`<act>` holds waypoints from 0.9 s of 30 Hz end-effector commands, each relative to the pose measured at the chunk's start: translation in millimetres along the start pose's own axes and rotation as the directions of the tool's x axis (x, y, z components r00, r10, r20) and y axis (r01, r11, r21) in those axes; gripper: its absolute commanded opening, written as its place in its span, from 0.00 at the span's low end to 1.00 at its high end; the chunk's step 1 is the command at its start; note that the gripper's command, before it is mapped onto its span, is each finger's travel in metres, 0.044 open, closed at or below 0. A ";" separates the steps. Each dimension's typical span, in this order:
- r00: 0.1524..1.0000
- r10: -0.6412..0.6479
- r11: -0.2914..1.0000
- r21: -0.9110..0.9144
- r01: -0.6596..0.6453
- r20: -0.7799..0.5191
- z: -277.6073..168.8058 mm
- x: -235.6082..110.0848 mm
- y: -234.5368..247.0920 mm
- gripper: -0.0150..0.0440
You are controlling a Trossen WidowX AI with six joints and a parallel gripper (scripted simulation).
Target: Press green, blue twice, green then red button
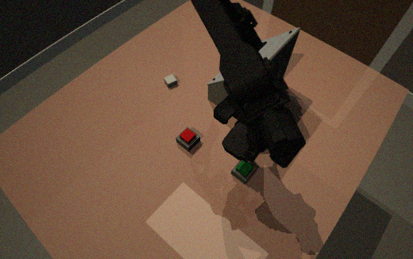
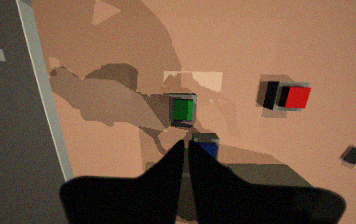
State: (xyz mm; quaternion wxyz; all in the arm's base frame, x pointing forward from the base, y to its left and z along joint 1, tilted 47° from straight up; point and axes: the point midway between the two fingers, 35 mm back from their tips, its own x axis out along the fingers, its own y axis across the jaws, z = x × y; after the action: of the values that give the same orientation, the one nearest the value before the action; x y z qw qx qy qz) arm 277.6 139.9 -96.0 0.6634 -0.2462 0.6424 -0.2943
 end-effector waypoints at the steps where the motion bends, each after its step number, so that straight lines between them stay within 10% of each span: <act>1: 1.000 -0.016 1.000 -0.015 0.016 -0.006 7.9 4.6 4.7 0.29; 7: 1.000 -0.018 1.000 -0.015 0.018 -0.006 7.7 66.6 3.1 0.29; 27: 1.000 -0.019 1.000 -0.015 0.019 -0.005 8.0 90.4 2.6 0.29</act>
State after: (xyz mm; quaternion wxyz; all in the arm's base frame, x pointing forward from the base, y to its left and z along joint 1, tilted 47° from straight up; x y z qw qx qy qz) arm 289.5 84.5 -155.2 0.6626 -0.2494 0.6414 -0.2955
